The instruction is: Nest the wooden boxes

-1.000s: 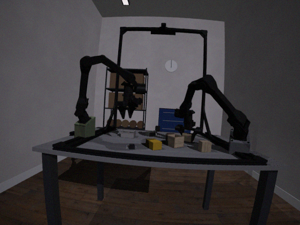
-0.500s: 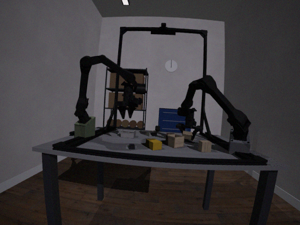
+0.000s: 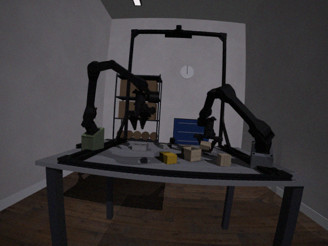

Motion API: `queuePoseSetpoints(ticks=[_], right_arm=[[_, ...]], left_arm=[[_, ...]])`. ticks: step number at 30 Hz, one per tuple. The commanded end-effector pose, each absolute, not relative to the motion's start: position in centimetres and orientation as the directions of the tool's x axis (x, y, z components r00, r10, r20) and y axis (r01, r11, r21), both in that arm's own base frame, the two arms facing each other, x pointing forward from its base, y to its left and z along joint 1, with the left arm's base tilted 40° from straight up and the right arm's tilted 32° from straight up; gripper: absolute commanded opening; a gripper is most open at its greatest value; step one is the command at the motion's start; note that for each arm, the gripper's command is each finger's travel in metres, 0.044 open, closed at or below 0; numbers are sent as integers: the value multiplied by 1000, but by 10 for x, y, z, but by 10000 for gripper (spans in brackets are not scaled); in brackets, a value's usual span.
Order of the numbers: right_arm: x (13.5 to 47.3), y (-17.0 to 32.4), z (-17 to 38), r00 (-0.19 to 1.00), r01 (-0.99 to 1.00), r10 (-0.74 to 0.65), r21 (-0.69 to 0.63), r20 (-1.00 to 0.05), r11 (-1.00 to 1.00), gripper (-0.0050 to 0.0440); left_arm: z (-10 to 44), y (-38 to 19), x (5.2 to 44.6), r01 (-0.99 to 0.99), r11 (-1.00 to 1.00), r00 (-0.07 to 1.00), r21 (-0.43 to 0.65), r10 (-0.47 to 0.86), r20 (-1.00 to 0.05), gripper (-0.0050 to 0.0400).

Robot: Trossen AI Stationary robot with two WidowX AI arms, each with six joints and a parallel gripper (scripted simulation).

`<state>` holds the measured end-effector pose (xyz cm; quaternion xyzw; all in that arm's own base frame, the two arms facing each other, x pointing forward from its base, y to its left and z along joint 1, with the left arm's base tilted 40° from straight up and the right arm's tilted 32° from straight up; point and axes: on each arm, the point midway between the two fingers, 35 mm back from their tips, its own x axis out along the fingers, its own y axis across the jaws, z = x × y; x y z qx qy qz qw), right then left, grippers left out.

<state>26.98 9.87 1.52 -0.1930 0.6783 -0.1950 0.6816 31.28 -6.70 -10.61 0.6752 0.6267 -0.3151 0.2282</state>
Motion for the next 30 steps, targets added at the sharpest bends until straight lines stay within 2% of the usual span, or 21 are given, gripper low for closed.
queuePoseSetpoints(ticks=[1, 30], right_arm=[[269, 99, 15, 0, 0, -527, -527, -850, 850, 400], [269, 99, 15, 0, 0, -527, -527, -850, 850, 400]], left_arm=[[-108, -71, 313, 990, -113, 23, -88, 734, -679, 0], [-109, -87, 311, 990, -106, 50, -91, 877, -477, 0]])
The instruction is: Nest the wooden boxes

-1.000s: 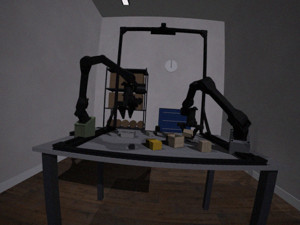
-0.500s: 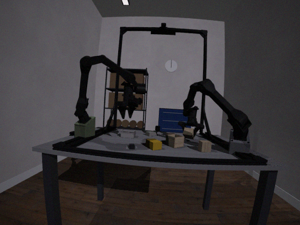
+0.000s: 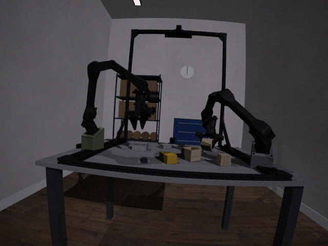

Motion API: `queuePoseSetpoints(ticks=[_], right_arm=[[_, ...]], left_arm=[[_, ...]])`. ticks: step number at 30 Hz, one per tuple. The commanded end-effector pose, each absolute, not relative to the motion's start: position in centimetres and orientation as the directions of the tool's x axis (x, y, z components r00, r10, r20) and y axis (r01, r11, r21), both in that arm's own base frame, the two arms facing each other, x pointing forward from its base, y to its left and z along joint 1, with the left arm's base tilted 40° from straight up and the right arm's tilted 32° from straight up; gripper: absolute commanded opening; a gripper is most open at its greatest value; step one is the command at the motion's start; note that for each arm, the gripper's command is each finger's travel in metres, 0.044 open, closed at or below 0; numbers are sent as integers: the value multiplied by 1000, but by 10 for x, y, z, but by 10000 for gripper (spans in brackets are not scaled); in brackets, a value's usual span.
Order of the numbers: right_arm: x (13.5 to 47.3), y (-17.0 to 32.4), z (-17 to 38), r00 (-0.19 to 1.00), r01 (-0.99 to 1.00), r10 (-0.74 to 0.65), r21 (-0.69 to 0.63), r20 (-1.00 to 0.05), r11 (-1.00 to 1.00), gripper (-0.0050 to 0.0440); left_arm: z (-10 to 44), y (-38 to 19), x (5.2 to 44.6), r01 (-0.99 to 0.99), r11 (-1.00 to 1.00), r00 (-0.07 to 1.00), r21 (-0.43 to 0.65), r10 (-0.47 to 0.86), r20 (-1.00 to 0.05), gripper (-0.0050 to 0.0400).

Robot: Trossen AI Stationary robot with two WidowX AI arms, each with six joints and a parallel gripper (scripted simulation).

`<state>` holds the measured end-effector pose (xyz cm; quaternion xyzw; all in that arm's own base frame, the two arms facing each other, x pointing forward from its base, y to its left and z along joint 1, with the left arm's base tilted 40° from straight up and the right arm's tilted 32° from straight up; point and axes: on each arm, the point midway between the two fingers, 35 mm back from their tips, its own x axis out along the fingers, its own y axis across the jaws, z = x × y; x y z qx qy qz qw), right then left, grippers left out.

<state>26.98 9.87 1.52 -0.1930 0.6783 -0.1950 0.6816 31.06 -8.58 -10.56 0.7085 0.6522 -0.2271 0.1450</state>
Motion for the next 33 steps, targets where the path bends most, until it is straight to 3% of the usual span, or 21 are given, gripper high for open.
queuePoseSetpoints(ticks=[1, 25, 30, 32, 33], right_arm=[[269, 99, 15, 0, 0, -527, -527, -850, 850, 400], [269, 99, 15, 0, 0, -527, -527, -850, 850, 400], [269, 99, 15, 0, 0, -527, -527, -850, 850, 400], [269, 99, 15, 0, 0, -527, -527, -850, 850, 400], [269, 99, 15, 0, 0, -527, -527, -850, 850, 400]], left_arm=[[-109, -87, 311, 990, -106, 52, -91, 885, -463, 0], [-113, -98, 309, 987, -122, 90, -105, 959, -268, 0], [-113, -98, 309, 987, -122, 90, -105, 959, -268, 120], [-113, -98, 309, 987, -122, 90, -105, 959, -268, 120], [-113, -98, 309, 987, -122, 90, -105, 959, -268, 144]])
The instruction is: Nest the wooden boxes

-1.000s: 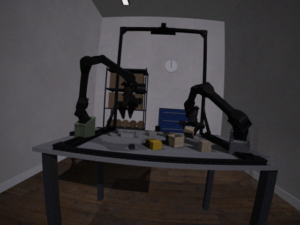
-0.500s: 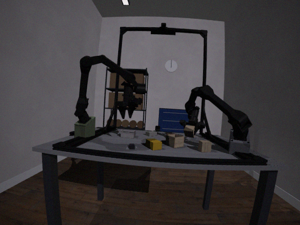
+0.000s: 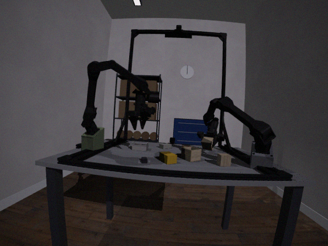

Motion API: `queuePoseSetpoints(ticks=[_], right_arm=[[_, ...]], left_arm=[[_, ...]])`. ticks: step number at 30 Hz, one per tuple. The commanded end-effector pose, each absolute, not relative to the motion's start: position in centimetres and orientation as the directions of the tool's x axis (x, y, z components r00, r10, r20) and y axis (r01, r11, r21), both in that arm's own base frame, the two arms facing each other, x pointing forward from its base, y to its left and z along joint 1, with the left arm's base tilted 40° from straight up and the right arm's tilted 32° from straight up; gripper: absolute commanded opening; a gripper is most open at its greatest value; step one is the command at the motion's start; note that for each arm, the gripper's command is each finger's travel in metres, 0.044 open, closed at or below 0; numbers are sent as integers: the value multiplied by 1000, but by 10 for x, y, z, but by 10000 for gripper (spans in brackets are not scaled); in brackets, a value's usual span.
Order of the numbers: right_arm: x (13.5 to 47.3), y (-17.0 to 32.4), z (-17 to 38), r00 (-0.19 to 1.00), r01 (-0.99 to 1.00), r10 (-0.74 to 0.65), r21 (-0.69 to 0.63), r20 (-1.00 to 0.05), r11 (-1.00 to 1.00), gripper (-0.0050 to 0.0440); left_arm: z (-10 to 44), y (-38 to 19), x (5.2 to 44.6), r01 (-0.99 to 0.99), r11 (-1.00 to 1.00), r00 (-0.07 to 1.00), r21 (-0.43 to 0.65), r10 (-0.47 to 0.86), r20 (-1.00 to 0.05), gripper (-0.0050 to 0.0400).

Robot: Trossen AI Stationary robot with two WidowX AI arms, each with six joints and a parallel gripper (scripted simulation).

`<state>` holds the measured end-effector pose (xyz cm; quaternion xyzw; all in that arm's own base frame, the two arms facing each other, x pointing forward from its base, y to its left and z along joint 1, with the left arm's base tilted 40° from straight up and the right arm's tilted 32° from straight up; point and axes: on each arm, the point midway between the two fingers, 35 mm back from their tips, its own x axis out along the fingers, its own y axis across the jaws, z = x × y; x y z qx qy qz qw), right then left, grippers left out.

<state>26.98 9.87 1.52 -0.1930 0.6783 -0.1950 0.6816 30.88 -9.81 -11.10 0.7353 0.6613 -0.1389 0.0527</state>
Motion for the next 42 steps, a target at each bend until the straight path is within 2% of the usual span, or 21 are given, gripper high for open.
queuePoseSetpoints(ticks=[1, 11, 29, 33, 38, 42], right_arm=[[269, 99, 15, 0, 0, -527, -527, -850, 850, 400], [269, 99, 15, 0, 0, -527, -527, -850, 850, 400], [269, 99, 15, 0, 0, -527, -527, -850, 850, 400], [269, 99, 15, 0, 0, -527, -527, -850, 850, 400], [269, 99, 15, 0, 0, -527, -527, -850, 850, 400], [269, 99, 15, 0, 0, -527, -527, -850, 850, 400]], left_arm=[[-113, -98, 309, 987, -122, 90, -105, 959, -268, 168], [-113, -98, 309, 987, -122, 90, -105, 959, -268, 400], [-113, -98, 309, 987, -122, 90, -105, 959, -268, 400], [-110, -100, 308, 989, -109, 74, -103, 951, -300, 400], [-95, -119, 305, 993, -64, -4, -104, 833, -553, 400], [-83, -138, 305, 991, -93, -8, -98, 686, -727, 400]])
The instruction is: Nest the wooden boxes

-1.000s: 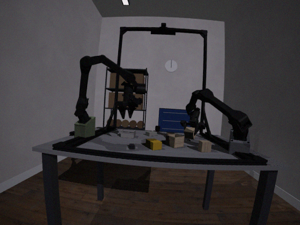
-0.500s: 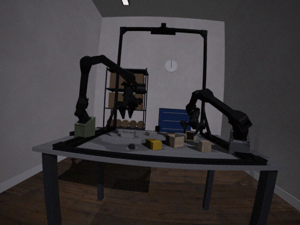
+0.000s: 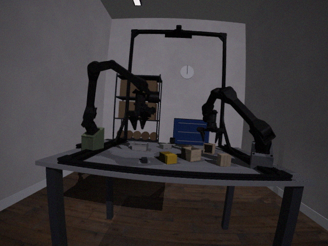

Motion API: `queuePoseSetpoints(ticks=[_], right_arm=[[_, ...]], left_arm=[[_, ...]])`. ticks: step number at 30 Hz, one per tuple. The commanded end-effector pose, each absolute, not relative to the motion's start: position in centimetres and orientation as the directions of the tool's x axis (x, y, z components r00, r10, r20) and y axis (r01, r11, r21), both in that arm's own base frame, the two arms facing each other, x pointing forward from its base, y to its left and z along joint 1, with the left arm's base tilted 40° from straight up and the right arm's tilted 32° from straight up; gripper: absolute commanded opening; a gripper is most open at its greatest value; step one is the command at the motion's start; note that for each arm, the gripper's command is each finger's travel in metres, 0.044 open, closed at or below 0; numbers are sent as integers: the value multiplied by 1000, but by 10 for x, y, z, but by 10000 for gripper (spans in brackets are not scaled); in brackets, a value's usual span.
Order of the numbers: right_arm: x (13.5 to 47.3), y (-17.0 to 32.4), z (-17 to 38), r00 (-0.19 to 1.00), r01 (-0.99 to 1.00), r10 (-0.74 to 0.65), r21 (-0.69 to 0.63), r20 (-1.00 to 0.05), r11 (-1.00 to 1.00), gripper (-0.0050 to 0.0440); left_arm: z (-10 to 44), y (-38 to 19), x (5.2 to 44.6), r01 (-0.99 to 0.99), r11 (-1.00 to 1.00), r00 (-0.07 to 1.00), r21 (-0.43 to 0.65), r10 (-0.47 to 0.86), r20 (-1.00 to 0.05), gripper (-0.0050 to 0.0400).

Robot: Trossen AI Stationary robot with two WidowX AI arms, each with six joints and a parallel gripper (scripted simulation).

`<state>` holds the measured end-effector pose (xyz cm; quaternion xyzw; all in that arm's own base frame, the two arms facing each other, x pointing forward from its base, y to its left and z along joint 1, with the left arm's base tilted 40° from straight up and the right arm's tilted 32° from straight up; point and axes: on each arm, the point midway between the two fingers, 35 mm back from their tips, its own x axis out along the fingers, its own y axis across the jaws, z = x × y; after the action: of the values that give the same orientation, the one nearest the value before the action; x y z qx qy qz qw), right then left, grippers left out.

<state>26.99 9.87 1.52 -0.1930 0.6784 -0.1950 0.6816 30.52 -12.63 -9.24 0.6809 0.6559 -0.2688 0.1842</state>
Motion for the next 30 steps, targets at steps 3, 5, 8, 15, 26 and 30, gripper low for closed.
queuePoseSetpoints(ticks=[3, 5, 8, 15, 26, 30], right_arm=[[269, 99, 15, 0, 0, -527, -527, -850, 850, 400], [269, 99, 15, 0, 0, -527, -527, -850, 850, 400], [269, 99, 15, 0, 0, -527, -527, -850, 850, 400], [269, 99, 15, 0, 0, -527, -527, -850, 850, 400], [269, 99, 15, 0, 0, -527, -527, -850, 850, 400], [269, 99, 15, 0, 0, -527, -527, -850, 850, 400]], left_arm=[[-79, -144, 306, 990, -109, 0, -90, 638, -770, 400], [-79, -144, 306, 990, -109, 0, -90, 638, -770, 400], [-79, -144, 306, 990, -109, 0, -90, 638, -770, 400], [-79, -144, 306, 990, -109, 0, -90, 638, -770, 400], [-79, -144, 306, 990, -109, 0, -90, 638, -770, 400], [-79, -144, 306, 990, -109, 0, -90, 638, -770, 400]])
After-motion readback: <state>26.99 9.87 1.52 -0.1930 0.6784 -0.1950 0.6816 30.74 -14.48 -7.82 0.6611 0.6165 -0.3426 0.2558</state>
